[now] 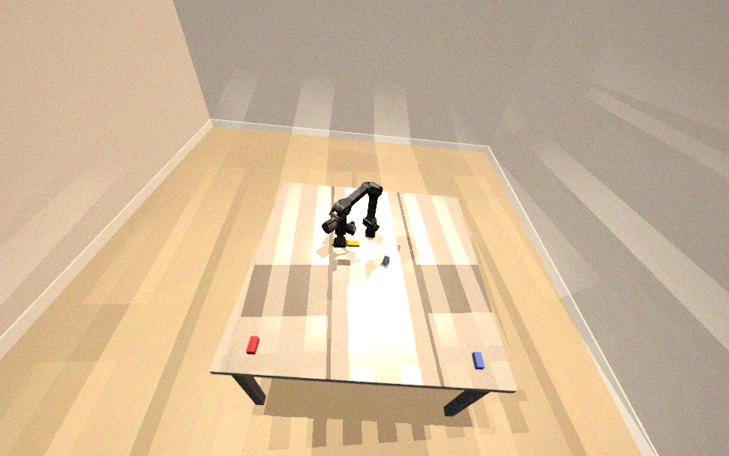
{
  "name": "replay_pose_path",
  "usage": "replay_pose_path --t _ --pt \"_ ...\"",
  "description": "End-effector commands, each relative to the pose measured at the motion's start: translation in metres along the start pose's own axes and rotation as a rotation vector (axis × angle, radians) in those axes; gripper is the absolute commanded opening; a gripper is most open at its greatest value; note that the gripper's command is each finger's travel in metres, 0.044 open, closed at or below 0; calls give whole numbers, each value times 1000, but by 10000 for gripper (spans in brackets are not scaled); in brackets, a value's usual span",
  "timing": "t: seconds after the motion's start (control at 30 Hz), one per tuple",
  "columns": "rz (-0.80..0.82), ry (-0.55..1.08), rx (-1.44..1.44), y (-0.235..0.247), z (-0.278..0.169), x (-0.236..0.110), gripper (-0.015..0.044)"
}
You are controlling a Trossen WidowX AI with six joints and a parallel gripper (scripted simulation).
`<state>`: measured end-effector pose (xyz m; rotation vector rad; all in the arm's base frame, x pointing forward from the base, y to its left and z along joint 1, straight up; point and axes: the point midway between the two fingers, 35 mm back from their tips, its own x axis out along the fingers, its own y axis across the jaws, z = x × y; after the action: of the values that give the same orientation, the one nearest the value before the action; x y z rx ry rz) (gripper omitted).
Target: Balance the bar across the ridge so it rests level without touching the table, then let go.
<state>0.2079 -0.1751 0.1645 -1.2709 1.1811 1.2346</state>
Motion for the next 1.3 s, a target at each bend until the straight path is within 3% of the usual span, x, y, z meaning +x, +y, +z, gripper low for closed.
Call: replay_pose_path --t 0.0,1.27 --pt "-2 -2 -69 -8 14 -1 0" --pt "-10 -10 -721 -56 155 -3 0"
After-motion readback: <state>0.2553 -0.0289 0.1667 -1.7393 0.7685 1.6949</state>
